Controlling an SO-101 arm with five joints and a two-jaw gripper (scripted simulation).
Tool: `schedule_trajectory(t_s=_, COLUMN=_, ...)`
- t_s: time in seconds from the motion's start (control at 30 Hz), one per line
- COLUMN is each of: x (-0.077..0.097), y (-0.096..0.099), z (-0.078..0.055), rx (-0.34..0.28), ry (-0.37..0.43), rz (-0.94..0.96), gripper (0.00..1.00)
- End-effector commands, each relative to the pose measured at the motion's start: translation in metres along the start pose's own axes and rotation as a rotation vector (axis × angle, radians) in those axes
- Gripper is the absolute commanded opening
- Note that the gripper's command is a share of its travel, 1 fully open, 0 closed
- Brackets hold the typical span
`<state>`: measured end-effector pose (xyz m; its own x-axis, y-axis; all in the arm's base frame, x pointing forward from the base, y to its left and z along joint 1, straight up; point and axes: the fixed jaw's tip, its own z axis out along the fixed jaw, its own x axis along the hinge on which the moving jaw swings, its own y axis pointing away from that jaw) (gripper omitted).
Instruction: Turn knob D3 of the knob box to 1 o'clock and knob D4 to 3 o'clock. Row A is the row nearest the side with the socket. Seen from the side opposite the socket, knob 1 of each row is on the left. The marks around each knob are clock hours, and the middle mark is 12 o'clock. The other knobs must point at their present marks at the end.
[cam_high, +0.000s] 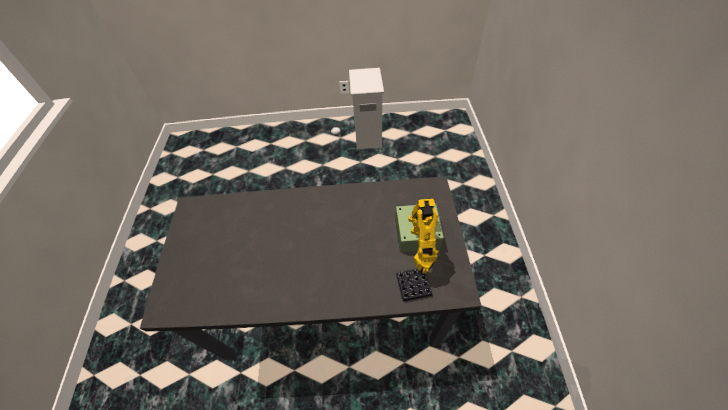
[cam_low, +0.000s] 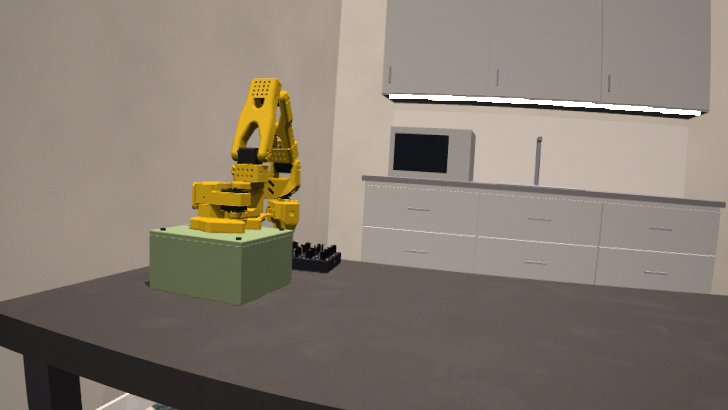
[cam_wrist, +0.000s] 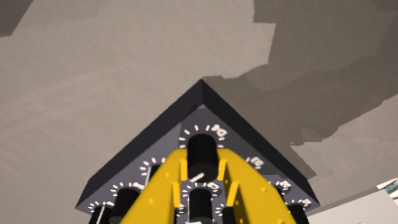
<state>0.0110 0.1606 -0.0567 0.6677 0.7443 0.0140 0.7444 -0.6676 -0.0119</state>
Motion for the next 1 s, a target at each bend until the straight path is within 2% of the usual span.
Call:
schedule_trajectory(t_s=0.0, x=-0.002, y=0.0005, z=0.0014, rx=-0.01, ry=-0.011, rz=0.005, gripper=0.04)
schedule_trajectory(t_s=0.5, x=-0.002, y=0.0005, z=0.0014, rx=-0.01, ry=-0.011, rz=0.005, gripper=0.01)
schedule_trajectory(t_s=0.97, x=-0.0034, y=0.0004, z=0.0014, rx=-0.011, ry=-0.01, rz=0.25, gripper=0.01)
